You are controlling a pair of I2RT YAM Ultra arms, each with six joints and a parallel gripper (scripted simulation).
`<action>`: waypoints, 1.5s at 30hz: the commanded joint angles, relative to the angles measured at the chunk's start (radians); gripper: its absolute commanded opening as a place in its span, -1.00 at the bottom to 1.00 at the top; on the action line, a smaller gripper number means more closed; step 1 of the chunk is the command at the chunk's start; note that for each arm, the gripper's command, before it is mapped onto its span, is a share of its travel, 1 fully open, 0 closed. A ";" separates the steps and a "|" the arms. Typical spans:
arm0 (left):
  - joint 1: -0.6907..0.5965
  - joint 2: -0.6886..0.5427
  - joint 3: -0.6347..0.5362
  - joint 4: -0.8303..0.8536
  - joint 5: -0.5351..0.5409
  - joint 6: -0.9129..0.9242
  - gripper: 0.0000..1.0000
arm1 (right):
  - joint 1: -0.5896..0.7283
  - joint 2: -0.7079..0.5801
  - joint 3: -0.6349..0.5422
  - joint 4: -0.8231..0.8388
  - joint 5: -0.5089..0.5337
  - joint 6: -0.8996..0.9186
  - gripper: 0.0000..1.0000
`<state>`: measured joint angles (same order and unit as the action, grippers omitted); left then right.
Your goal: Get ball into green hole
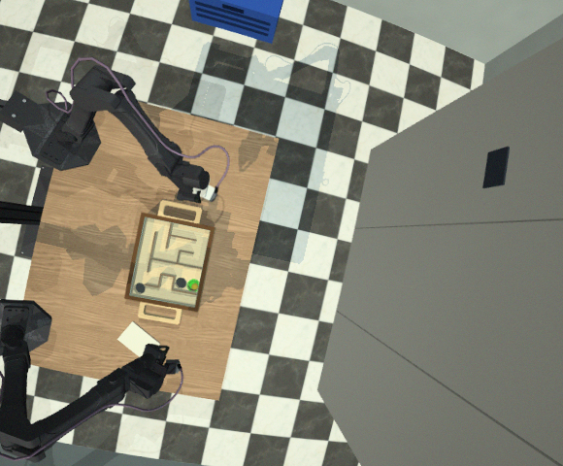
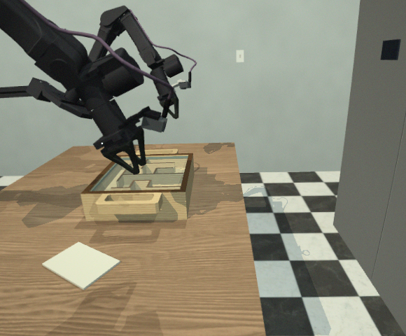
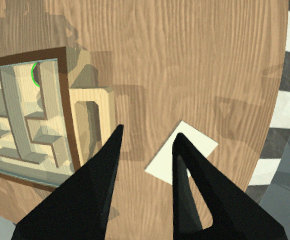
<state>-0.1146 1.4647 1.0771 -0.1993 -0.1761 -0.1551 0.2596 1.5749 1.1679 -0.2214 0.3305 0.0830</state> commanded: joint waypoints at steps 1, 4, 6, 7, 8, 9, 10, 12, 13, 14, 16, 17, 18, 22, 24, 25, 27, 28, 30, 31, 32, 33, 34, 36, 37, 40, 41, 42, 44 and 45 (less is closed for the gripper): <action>0.024 -0.079 0.004 0.051 0.047 0.044 -0.23 | -0.033 -0.095 -0.030 0.057 -0.082 -0.026 -0.23; 0.040 -0.143 -0.013 0.080 0.080 0.075 -0.23 | -0.072 -0.178 -0.048 0.091 -0.142 -0.046 -0.23; 0.052 -0.189 -0.020 0.102 0.098 0.092 -0.23 | -0.099 -0.240 -0.061 0.114 -0.176 -0.057 -0.23; 0.058 -0.210 -0.033 0.114 0.110 0.100 -0.23 | -0.113 -0.272 -0.064 0.130 -0.195 -0.061 -0.23; 0.064 -0.234 -0.026 0.126 0.119 0.109 -0.23 | -0.127 -0.298 -0.075 0.141 -0.213 -0.065 -0.23; 0.069 -0.255 -0.033 0.137 0.128 0.117 -0.23 | -0.140 -0.325 -0.086 0.152 -0.230 -0.069 -0.23; 0.076 -0.281 -0.018 0.151 0.139 0.126 -0.23 | -0.154 -0.353 -0.090 0.166 -0.249 -0.072 -0.23; 0.087 -0.321 -0.042 0.172 0.158 0.141 -0.23 | -0.181 -0.408 -0.102 0.192 -0.284 -0.081 -0.23; 0.087 -0.321 -0.042 0.172 0.158 0.141 -0.23 | -0.181 -0.408 -0.102 0.192 -0.284 -0.081 -0.23; 0.087 -0.321 -0.042 0.172 0.158 0.141 -0.23 | -0.181 -0.408 -0.102 0.192 -0.284 -0.081 -0.23; 0.101 -0.360 -0.047 0.192 0.182 0.156 -0.23 | -0.210 -0.457 -0.123 0.216 -0.326 -0.084 -0.23; 0.106 -0.374 -0.043 0.195 0.189 0.162 -0.23 | -0.220 -0.474 -0.122 0.219 -0.339 -0.088 -0.23; 0.111 -0.385 -0.046 0.193 0.194 0.166 -0.23 | -0.232 -0.488 -0.131 0.215 -0.349 -0.090 -0.23; 0.123 -0.426 -0.039 0.207 0.203 0.172 -0.23 | -0.260 -0.542 -0.124 0.235 -0.368 -0.095 -0.23; 0.117 -0.425 -0.059 0.193 0.202 0.167 -0.23 | -0.262 -0.543 -0.149 0.231 -0.365 -0.091 -0.23; 0.110 -0.420 -0.035 0.188 0.199 0.163 -0.23 | -0.258 -0.543 -0.106 0.228 -0.360 -0.083 -0.23; 0.114 -0.445 -0.006 0.212 0.194 0.150 -0.23 | -0.263 -0.566 -0.092 0.246 -0.351 -0.077 -0.23; 0.114 -0.445 -0.005 0.212 0.194 0.149 -0.23 | -0.263 -0.565 -0.091 0.246 -0.351 -0.077 -0.23; 0.114 -0.444 -0.005 0.212 0.194 0.150 -0.23 | -0.263 -0.565 -0.091 0.246 -0.351 -0.077 -0.23; 0.114 -0.444 -0.005 0.212 0.194 0.150 -0.23 | -0.263 -0.565 -0.091 0.246 -0.351 -0.077 -0.23; 0.114 -0.435 -0.007 0.213 0.192 0.155 -0.23 | -0.262 -0.533 -0.093 0.247 -0.349 -0.082 -0.23; 0.116 -0.449 -0.003 0.206 0.192 0.155 -0.23 | -0.267 -0.514 -0.085 0.247 -0.349 -0.082 -0.23; 0.116 -0.446 -0.004 0.201 0.192 0.155 -0.23 | -0.260 -0.537 -0.093 0.247 -0.349 -0.082 -0.23; 0.117 -0.443 0.001 0.199 0.191 0.155 -0.23 | -0.258 -0.560 -0.085 0.247 -0.349 -0.084 -0.23; 0.117 -0.441 0.001 0.199 0.190 0.155 -0.23 | -0.258 -0.557 -0.086 0.247 -0.348 -0.085 -0.23; 0.119 -0.435 0.002 0.197 0.189 0.156 -0.23 | -0.259 -0.546 -0.087 0.246 -0.347 -0.088 -0.23; 0.120 -0.433 0.002 0.197 0.186 0.157 -0.23 | -0.259 -0.543 -0.085 0.246 -0.346 -0.088 -0.23; 0.120 -0.431 0.002 0.197 0.182 0.157 -0.23 | -0.259 -0.540 -0.084 0.246 -0.346 -0.088 -0.23; 0.121 -0.427 0.003 0.195 0.176 0.157 -0.23 | -0.260 -0.533 -0.083 0.245 -0.345 -0.089 -0.23; 0.122 -0.425 0.003 0.195 0.176 0.158 -0.23 | -0.260 -0.530 -0.084 0.245 -0.344 -0.089 -0.23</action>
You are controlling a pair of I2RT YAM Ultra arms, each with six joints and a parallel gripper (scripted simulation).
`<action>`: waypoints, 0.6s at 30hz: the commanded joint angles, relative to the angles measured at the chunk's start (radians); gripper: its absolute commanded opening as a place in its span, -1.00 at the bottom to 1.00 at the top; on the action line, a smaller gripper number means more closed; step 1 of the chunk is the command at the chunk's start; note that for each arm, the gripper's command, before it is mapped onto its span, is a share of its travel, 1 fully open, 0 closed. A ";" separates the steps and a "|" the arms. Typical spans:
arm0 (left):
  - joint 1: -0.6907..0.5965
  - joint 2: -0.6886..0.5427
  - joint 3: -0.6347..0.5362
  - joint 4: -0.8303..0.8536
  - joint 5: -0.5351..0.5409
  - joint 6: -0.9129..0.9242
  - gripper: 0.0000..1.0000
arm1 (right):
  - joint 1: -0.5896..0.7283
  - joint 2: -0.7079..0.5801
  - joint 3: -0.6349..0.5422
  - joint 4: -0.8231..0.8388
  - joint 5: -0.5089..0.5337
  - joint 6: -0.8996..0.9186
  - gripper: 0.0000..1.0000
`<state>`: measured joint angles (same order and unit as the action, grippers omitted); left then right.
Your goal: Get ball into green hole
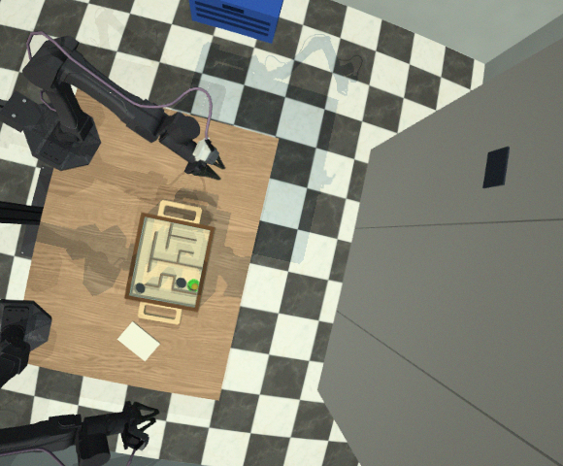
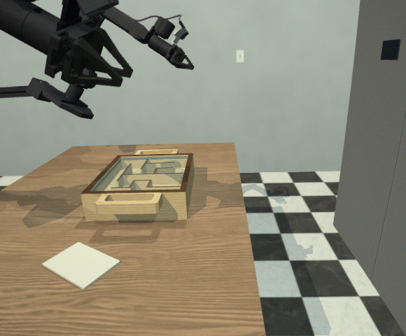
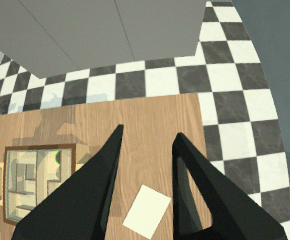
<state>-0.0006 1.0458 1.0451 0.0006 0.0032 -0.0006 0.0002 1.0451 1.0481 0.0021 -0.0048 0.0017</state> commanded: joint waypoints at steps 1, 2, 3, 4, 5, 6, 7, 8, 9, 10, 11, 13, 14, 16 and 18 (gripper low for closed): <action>0.009 -0.004 0.035 -0.004 -0.002 0.003 -0.23 | -0.001 0.003 0.037 0.022 -0.006 -0.008 -0.23; 0.009 -0.004 0.035 -0.004 -0.002 0.003 -0.23 | -0.001 0.003 0.037 0.022 -0.006 -0.008 -0.23; 0.009 -0.004 0.035 -0.004 -0.002 0.003 -0.23 | -0.001 0.003 0.037 0.022 -0.006 -0.008 -0.23; 0.003 -0.005 0.028 0.000 -0.001 0.003 -0.23 | 0.000 -0.003 0.031 0.021 -0.001 -0.008 -0.23; 0.010 -0.001 0.036 -0.005 -0.004 0.004 -0.23 | -0.001 0.009 0.039 0.021 0.002 -0.008 -0.23; 0.011 0.001 0.036 -0.005 -0.004 0.004 -0.23 | -0.001 0.013 0.039 0.021 0.004 -0.008 -0.23; 0.011 0.004 0.036 -0.005 -0.002 0.005 -0.23 | -0.002 -0.002 0.038 0.021 0.003 -0.008 -0.23; 0.012 0.005 0.036 -0.005 -0.003 0.005 -0.23 | -0.002 -0.004 0.038 0.020 0.002 -0.008 -0.23; 0.013 0.007 0.036 -0.005 -0.004 0.005 -0.23 | -0.002 -0.004 0.038 0.020 0.003 -0.008 -0.23; 0.013 0.009 0.036 -0.005 -0.004 0.006 -0.23 | -0.002 -0.002 0.038 0.020 0.004 -0.008 -0.23; 0.002 0.012 0.037 -0.005 -0.004 0.006 -0.23 | -0.002 -0.001 0.038 0.020 0.003 -0.008 -0.23; -0.004 -0.009 0.030 0.001 0.003 0.006 -0.23 | -0.003 0.001 0.038 0.019 0.004 -0.008 -0.23; -0.005 -0.009 0.036 0.001 0.003 0.007 -0.23 | -0.003 0.002 0.038 0.019 0.004 -0.009 -0.23; -0.006 -0.009 0.034 0.002 0.002 0.007 -0.23 | -0.004 0.005 0.037 0.018 0.003 -0.009 -0.23; -0.008 -0.010 0.036 0.003 0.002 0.007 -0.23 | -0.004 0.007 0.037 0.012 0.004 -0.009 -0.23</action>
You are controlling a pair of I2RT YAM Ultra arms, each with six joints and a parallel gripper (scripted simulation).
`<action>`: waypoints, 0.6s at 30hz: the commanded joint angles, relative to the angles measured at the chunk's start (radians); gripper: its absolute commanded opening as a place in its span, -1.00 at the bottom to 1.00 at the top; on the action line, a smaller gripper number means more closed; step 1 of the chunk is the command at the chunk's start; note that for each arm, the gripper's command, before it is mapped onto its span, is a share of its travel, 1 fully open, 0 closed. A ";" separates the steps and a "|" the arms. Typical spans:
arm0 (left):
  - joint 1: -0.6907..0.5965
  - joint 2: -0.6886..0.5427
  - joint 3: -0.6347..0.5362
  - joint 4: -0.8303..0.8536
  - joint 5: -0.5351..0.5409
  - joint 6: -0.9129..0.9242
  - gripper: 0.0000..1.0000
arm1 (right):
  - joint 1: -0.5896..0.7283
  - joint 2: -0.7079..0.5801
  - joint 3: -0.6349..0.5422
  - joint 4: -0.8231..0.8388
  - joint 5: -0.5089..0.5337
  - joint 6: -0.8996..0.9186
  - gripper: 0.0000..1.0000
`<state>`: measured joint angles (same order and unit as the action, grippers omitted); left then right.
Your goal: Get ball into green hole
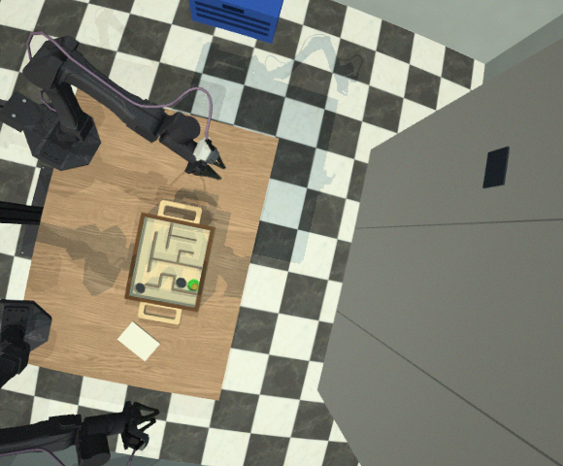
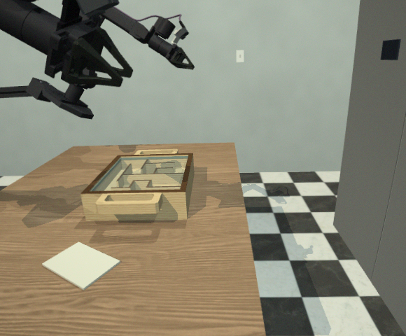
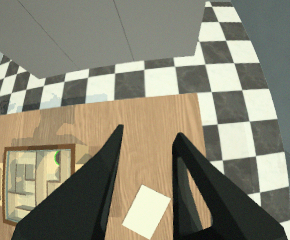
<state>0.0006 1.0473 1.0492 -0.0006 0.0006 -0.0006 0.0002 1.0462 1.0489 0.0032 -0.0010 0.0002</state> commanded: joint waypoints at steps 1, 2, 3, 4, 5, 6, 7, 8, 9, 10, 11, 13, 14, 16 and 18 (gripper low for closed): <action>-0.009 -0.011 0.031 0.004 0.004 0.007 -0.23 | -0.004 0.006 0.037 0.011 0.000 -0.007 -0.23; -0.009 -0.011 0.031 0.004 0.004 0.007 -0.23 | -0.004 0.006 0.037 0.011 0.000 -0.007 -0.23; -0.009 -0.011 0.031 0.004 0.004 0.007 -0.23 | -0.001 -0.002 0.026 0.006 -0.001 -0.007 -0.23; -0.011 -0.012 0.031 0.005 0.004 0.007 -0.23 | -0.005 0.009 0.037 0.004 -0.001 -0.007 -0.23; -0.012 -0.012 0.030 0.006 0.003 0.007 -0.23 | -0.005 0.010 0.037 0.001 0.000 -0.007 -0.23; -0.013 -0.012 0.027 0.006 0.003 0.007 -0.23 | -0.005 0.011 0.036 -0.002 0.000 -0.007 -0.23; -0.014 -0.012 0.023 0.006 0.003 0.007 -0.23 | -0.005 -0.002 0.036 -0.002 0.001 -0.007 -0.23; -0.015 -0.012 0.020 0.007 0.002 0.007 -0.23 | -0.005 -0.006 0.036 -0.003 0.000 -0.007 -0.23; -0.016 -0.012 0.016 0.007 0.002 0.007 -0.23 | -0.005 -0.007 0.035 0.008 0.000 -0.007 -0.23; -0.017 -0.012 0.012 0.008 0.001 0.007 -0.23 | -0.006 -0.009 0.035 0.015 0.001 -0.007 -0.23; -0.018 -0.012 0.009 0.008 0.001 0.007 -0.23 | -0.006 -0.009 0.034 0.015 0.001 -0.007 -0.23; -0.018 -0.012 0.001 0.009 0.000 0.007 -0.23 | -0.006 -0.010 0.034 0.015 0.000 -0.007 -0.23; -0.018 -0.012 -0.002 0.009 0.000 0.007 -0.23 | -0.006 -0.011 0.034 0.015 0.001 -0.007 -0.23; -0.019 -0.013 -0.010 0.010 -0.001 0.007 -0.23 | -0.007 -0.012 0.033 0.015 0.000 -0.007 -0.23; -0.019 -0.013 -0.013 0.011 -0.001 0.007 -0.23 | -0.007 -0.013 0.031 0.015 0.000 -0.007 -0.23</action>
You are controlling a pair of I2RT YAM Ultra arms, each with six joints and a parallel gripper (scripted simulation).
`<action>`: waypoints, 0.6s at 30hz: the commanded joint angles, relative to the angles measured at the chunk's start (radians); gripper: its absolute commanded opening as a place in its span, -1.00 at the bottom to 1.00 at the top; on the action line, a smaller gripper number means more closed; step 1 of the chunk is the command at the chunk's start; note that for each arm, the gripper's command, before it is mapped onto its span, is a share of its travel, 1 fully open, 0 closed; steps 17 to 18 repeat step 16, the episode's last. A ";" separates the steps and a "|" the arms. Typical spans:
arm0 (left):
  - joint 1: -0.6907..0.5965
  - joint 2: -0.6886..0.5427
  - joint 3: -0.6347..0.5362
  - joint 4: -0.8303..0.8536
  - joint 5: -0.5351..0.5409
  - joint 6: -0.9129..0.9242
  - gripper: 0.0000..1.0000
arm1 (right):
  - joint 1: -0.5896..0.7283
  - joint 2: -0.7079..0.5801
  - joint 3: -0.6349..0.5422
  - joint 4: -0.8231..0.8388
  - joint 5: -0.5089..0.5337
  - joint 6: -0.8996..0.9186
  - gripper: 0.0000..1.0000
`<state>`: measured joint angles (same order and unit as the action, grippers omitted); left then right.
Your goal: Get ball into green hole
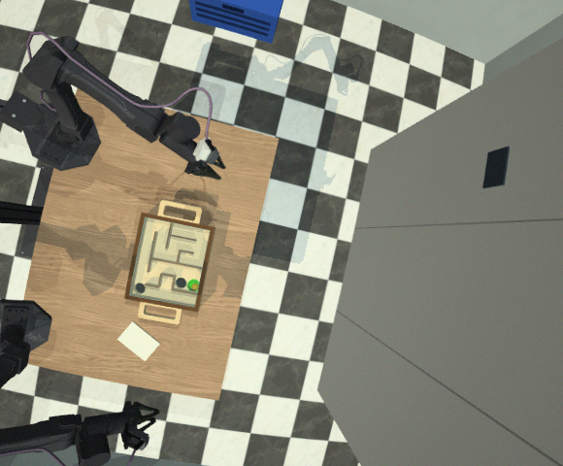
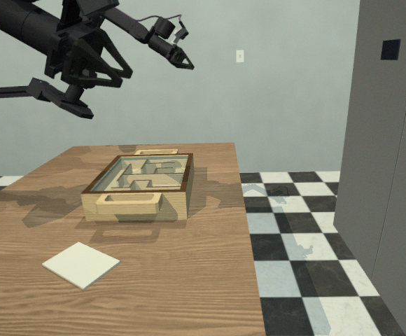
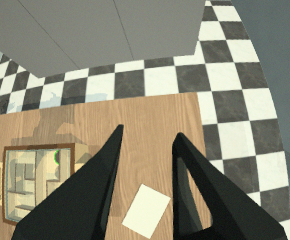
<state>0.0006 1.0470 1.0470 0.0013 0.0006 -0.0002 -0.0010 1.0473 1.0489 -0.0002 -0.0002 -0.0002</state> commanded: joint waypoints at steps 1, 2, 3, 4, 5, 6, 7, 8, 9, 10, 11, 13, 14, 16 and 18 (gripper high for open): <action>-0.019 -0.012 -0.011 0.009 -0.001 0.007 -0.23 | -0.006 -0.014 0.031 0.019 0.000 -0.007 -0.23; -0.009 -0.008 0.019 -0.002 -0.001 0.006 -0.23 | 0.008 -0.008 0.013 0.017 -0.001 -0.007 -0.23; -0.018 -0.016 0.028 0.006 -0.002 0.006 -0.23 | 0.012 -0.015 0.026 0.019 -0.006 -0.006 -0.23; -0.018 -0.017 0.030 0.011 -0.001 0.006 -0.23 | 0.012 -0.015 0.023 0.019 -0.006 -0.006 -0.23; -0.018 -0.016 0.030 0.006 -0.001 0.006 -0.23 | 0.012 -0.015 0.023 0.019 -0.006 -0.006 -0.23; -0.018 -0.016 0.030 0.000 -0.001 0.006 -0.23 | 0.012 -0.015 0.023 0.019 -0.006 -0.006 -0.23; -0.018 -0.016 0.030 0.000 -0.001 0.006 -0.23 | 0.012 -0.015 0.023 0.019 -0.006 -0.006 -0.23; -0.018 -0.016 0.030 0.000 -0.001 0.006 -0.23 | 0.012 -0.015 0.023 0.019 -0.006 -0.006 -0.23; -0.018 -0.016 0.030 0.000 -0.001 0.006 -0.23 | 0.012 -0.015 0.023 0.019 -0.006 -0.006 -0.23; -0.018 -0.016 0.030 0.000 -0.001 0.006 -0.23 | 0.012 -0.015 0.023 0.019 -0.006 -0.006 -0.23; -0.018 -0.016 0.030 0.000 -0.001 0.006 -0.23 | 0.012 -0.015 0.023 0.019 -0.006 -0.006 -0.23; -0.018 -0.016 0.030 0.000 -0.001 0.006 -0.23 | 0.012 -0.015 0.023 0.019 -0.006 -0.006 -0.23; -0.018 -0.016 0.030 0.000 -0.001 0.006 -0.23 | 0.012 -0.015 0.023 0.019 -0.006 -0.006 -0.23; -0.018 -0.016 0.030 0.000 -0.001 0.006 -0.23 | 0.012 -0.015 0.023 0.019 -0.006 -0.006 -0.23; -0.018 -0.016 0.030 0.000 -0.001 0.006 -0.23 | 0.012 -0.015 0.023 0.019 -0.006 -0.006 -0.23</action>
